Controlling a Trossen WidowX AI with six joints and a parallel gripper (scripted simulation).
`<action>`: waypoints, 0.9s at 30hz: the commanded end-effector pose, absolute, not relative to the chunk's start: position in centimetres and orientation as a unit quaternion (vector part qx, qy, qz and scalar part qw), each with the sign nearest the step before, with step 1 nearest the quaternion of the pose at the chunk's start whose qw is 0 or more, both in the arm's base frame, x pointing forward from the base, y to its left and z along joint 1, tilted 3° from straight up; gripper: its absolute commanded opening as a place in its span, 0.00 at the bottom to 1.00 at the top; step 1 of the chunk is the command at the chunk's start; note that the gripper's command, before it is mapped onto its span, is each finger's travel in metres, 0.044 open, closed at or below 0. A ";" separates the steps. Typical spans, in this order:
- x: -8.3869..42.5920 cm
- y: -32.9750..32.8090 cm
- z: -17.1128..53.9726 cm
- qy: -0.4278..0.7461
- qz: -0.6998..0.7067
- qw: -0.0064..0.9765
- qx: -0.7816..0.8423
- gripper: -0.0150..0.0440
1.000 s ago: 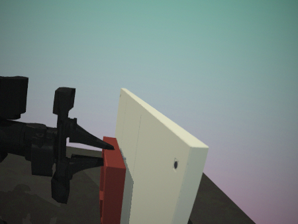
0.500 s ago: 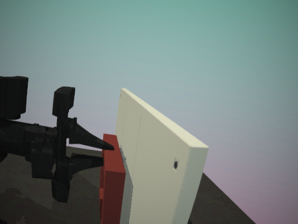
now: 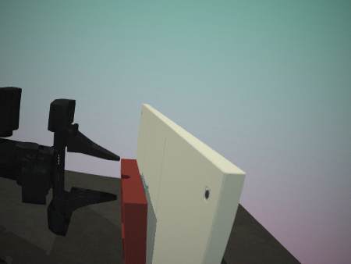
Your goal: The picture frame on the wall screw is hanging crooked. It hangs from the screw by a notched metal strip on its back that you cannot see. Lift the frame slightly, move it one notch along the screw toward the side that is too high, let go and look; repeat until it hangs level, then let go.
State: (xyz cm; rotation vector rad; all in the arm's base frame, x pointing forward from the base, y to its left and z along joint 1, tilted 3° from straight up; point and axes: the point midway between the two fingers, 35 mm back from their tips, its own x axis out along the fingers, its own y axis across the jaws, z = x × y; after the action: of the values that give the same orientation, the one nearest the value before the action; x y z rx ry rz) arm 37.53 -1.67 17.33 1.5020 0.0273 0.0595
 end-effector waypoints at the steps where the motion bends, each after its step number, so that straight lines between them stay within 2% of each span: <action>1: 34.0 -2.0 17.2 0.012 0.028 0.750 0.660 0.69; 6: 29.8 -2.0 16.3 0.010 0.030 0.773 0.633 0.69; 13: 30.1 -2.3 17.0 0.012 0.030 0.773 0.634 0.69; 27: 24.0 -2.4 19.8 0.034 0.042 0.820 0.569 0.69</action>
State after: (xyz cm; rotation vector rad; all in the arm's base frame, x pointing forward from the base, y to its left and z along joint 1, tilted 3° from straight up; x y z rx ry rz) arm 26.10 -2.75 19.19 1.2673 0.0609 0.0748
